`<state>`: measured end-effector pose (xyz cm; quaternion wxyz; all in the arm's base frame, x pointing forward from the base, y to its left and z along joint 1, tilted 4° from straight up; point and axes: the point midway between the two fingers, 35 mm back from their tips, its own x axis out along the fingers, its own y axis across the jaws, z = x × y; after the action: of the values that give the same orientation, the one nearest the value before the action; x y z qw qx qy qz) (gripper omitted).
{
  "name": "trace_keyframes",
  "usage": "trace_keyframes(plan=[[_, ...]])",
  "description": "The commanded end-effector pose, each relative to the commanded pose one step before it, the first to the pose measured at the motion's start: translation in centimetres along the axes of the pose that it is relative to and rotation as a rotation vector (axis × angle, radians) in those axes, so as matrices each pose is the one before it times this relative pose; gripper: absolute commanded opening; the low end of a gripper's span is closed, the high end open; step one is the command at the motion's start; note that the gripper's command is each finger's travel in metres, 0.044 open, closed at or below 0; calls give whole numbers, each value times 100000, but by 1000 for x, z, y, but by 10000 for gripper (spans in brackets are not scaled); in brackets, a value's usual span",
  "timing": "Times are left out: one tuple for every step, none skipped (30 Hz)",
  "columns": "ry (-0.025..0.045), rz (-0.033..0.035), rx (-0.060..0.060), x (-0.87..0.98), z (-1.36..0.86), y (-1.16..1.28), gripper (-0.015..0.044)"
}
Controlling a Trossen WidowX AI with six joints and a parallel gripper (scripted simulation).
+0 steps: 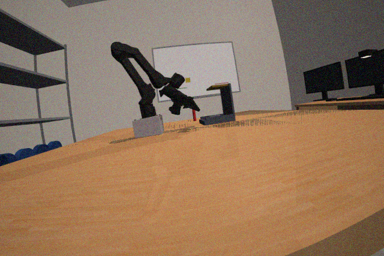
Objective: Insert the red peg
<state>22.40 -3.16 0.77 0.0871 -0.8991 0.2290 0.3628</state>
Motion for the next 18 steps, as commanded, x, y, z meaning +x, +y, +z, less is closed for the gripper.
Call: trace_keyframes(plan=[[731, -768, -73, -316, -550, -143, 0], [1, 7, 2, -65, -75, 6, 0], [1, 7, 2, -66, -75, 7, 0], [1, 7, 2, -67, -74, 7, 0], [1, 7, 2, -68, -74, 9, 0], [1, 7, 2, -69, -74, 10, 0], [1, 7, 2, -70, -73, 12, 0], [0, 7, 2, -71, -73, 13, 0], [0, 7, 2, -73, -71, 16, 0], [0, 6, 1, -65, -61, 16, 0], [0, 6, 1, -65, -59, 19, 0], [0, 7, 1, -66, -57, 22, 0], [0, 7, 1, -68, -55, 26, 0], [0, 6, 0, -56, -41, 26, 0], [-1, 6, 0, -53, -33, 31, 0], [-1, 5, -1, -47, -22, 36, 0], [-1, 3, -1, -27, -6, 29, 0], [1, -31, -24, 4, -13, -22, 0]])
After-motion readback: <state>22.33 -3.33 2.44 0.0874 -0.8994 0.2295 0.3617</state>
